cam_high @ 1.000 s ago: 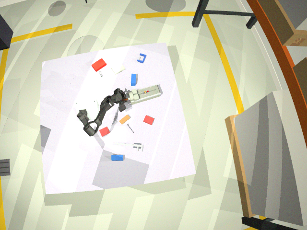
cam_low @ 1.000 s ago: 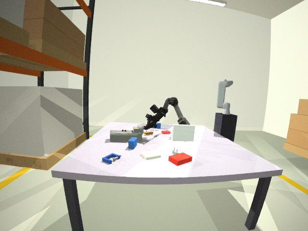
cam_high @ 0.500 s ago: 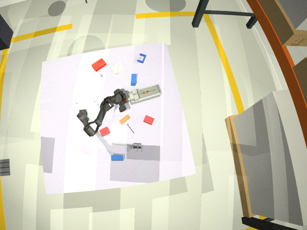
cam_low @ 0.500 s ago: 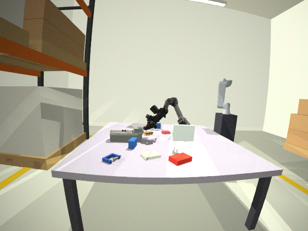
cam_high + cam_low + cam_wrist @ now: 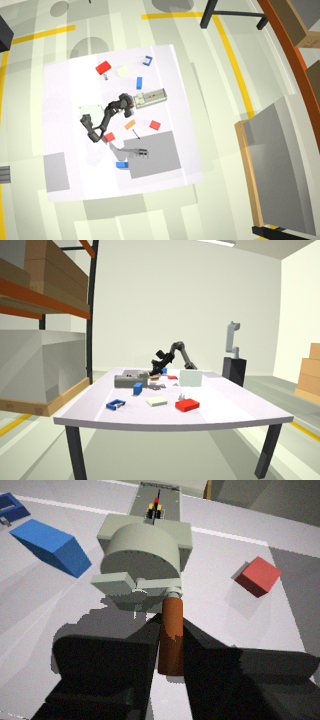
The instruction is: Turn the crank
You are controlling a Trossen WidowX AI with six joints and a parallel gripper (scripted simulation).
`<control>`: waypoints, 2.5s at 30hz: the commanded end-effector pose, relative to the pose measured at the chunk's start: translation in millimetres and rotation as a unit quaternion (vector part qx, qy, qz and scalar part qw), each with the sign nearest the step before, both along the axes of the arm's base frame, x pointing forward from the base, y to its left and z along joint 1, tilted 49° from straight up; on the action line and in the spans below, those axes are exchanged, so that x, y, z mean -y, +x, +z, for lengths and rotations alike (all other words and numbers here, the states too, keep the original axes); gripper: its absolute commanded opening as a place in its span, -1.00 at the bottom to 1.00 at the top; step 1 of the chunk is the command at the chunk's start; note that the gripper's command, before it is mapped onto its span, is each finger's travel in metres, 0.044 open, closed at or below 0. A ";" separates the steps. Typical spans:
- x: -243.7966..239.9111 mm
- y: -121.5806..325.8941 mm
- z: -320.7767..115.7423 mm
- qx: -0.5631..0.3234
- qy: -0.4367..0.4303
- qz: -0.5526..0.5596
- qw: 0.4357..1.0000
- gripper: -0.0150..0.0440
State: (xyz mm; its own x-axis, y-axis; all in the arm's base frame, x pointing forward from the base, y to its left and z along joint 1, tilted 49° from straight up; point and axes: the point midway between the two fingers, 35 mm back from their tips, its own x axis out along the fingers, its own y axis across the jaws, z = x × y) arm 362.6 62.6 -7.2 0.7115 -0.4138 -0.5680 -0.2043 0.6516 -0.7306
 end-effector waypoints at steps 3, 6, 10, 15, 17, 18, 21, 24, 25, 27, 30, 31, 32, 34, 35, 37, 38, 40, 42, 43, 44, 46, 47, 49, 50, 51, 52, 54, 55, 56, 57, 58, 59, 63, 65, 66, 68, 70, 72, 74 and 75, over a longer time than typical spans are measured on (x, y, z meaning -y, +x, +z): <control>9.7 1.1 -5.0 -0.003 -0.001 -0.008 1.000 -0.49; 11.0 1.1 -6.4 -0.003 -0.001 -0.008 1.000 -0.49; 12.8 1.0 -8.6 -0.003 -0.001 -0.008 1.000 -0.49; 14.8 0.9 -11.6 -0.003 -0.001 -0.008 1.000 -0.49; 15.6 0.8 -13.0 -0.003 -0.001 -0.008 1.000 -0.49; 16.0 0.8 -13.7 -0.003 -0.001 -0.008 1.000 -0.49; 17.0 0.6 -16.1 -0.003 -0.001 -0.008 1.000 -0.49; 18.0 0.3 -18.6 -0.003 -0.001 -0.008 1.000 -0.49; 18.2 0.2 -19.5 -0.003 -0.001 -0.008 1.000 -0.49; 18.7 0.0 -21.4 -0.003 -0.001 -0.008 1.000 -0.49; 19.2 -0.4 -24.3 -0.003 -0.001 -0.008 1.000 -0.49; 19.3 -0.5 -25.4 -0.003 -0.001 -0.008 1.000 -0.49; 19.4 -0.6 -26.4 -0.003 -0.001 -0.008 1.000 -0.49; 19.4 -0.9 -28.5 -0.003 -0.001 -0.008 1.000 -0.49; 19.4 -1.1 -29.6 -0.003 -0.001 -0.008 1.000 -0.49; 19.2 -1.4 -31.9 -0.003 -0.001 -0.008 1.000 -0.49; 19.0 -1.6 -33.0 -0.003 -0.001 -0.008 1.000 -0.49; 18.6 -1.9 -35.4 -0.003 -0.001 -0.008 1.000 -0.49; 17.8 -2.3 -37.8 -0.003 -0.001 -0.008 1.000 -0.49; 17.4 -2.6 -39.1 -0.003 -0.001 -0.008 1.000 -0.49; 16.9 -2.8 -40.2 -0.003 -0.001 -0.008 1.000 -0.49; 15.9 -3.4 -42.5 -0.003 -0.001 -0.008 1.000 -0.49; 15.3 -3.7 -43.6 -0.003 -0.001 -0.008 1.000 -0.49; 14.2 -4.3 -45.6 -0.003 -0.001 -0.008 1.000 -0.49; 13.6 -4.6 -46.5 -0.003 -0.001 -0.008 1.000 -0.49; 13.0 -4.9 -47.4 -0.003 -0.001 -0.008 1.000 -0.49; 12.4 -5.2 -48.2 -0.003 -0.001 -0.008 1.000 -0.49; 11.2 -5.6 -49.6 -0.003 -0.001 -0.008 1.000 -0.49; 10.6 -5.8 -50.2 -0.003 -0.001 -0.008 1.000 -0.49; 10.1 -6.0 -50.8 -0.003 -0.001 -0.008 1.000 -0.49; 9.5 -6.2 -51.4 -0.003 -0.001 -0.008 1.000 -0.49; 8.9 -6.4 -51.8 -0.003 -0.001 -0.008 1.000 -0.49; 8.3 -6.5 -52.3 -0.003 -0.001 -0.008 1.000 -0.49; 6.1 -7.1 -53.8 -0.003 -0.001 -0.008 1.000 -0.49; 5.1 -7.3 -54.4 -0.003 -0.001 -0.008 1.000 -0.49; 4.6 -7.3 -54.6 -0.003 -0.001 -0.008 1.000 -0.49; 3.6 -7.5 -55.1 -0.003 -0.001 -0.008 1.000 -0.49; 2.7 -7.7 -55.5 -0.003 -0.001 -0.008 1.000 -0.49; 1.7 -7.9 -56.0 -0.003 -0.001 -0.008 1.000 -0.49; 0.8 -8.2 -56.3 -0.003 -0.001 -0.008 1.000 -0.49; 0.3 -8.3 -56.5 -0.003 -0.001 -0.008 1.000 -0.49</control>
State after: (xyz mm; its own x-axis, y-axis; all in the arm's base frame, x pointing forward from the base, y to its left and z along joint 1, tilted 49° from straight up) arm 356.3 55.7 -58.2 0.7012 -0.4442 -0.5577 -0.1741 0.6519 -0.7381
